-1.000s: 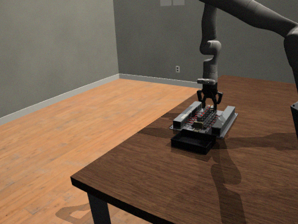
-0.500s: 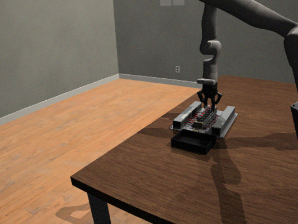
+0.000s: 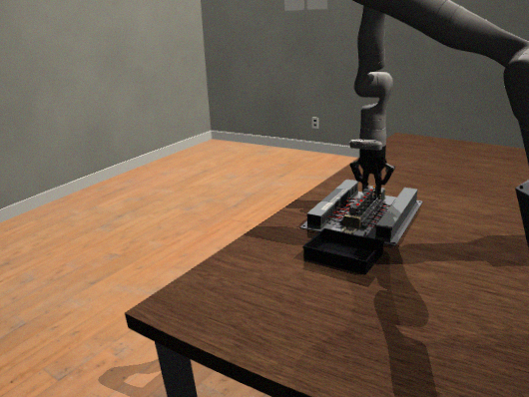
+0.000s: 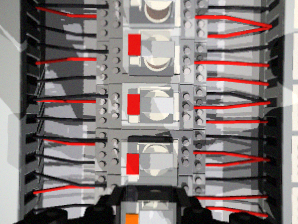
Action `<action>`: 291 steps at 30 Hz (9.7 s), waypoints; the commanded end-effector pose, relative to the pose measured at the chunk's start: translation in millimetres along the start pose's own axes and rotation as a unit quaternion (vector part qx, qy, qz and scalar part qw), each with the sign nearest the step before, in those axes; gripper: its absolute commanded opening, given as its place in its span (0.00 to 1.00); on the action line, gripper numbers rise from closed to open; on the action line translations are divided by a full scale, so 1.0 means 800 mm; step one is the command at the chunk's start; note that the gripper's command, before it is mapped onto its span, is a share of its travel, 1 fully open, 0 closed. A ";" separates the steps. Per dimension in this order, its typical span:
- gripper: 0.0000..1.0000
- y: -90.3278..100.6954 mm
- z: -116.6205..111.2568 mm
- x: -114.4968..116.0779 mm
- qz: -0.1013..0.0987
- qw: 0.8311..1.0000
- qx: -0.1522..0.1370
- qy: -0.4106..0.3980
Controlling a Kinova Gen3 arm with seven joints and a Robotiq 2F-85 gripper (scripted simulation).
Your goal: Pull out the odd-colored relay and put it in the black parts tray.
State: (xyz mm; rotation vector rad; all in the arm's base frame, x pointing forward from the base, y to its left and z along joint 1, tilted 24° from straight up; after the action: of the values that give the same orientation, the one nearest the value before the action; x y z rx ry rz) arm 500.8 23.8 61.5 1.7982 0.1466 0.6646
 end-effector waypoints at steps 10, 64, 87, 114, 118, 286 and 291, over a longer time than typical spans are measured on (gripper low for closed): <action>0.00 0.001 0.001 0.001 0.001 1.000 -0.001 0.000; 0.00 0.001 0.001 0.003 -0.011 1.000 0.002 0.000; 0.00 0.001 0.000 0.000 0.002 1.000 -0.001 0.000; 0.00 0.001 0.000 0.000 0.003 1.000 -0.001 0.000; 0.00 0.001 0.001 0.001 0.001 1.000 0.000 0.000; 0.00 0.003 -0.001 -0.005 0.025 1.000 -0.007 0.000; 0.00 0.003 -0.001 -0.005 0.024 1.000 -0.006 0.000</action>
State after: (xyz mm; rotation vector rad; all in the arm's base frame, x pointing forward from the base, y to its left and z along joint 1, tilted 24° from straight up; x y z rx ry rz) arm 496.2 22.4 61.7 1.7947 0.0987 0.6989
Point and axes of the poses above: the point where the finger pads meet when closed, its own y axis back along the fingers, its own x axis across the jaws, z = x × y, the point moved 6 cm from there along y, back along the fingers, and after that the axes turned 14 degrees about y, right-handed, at the moved point
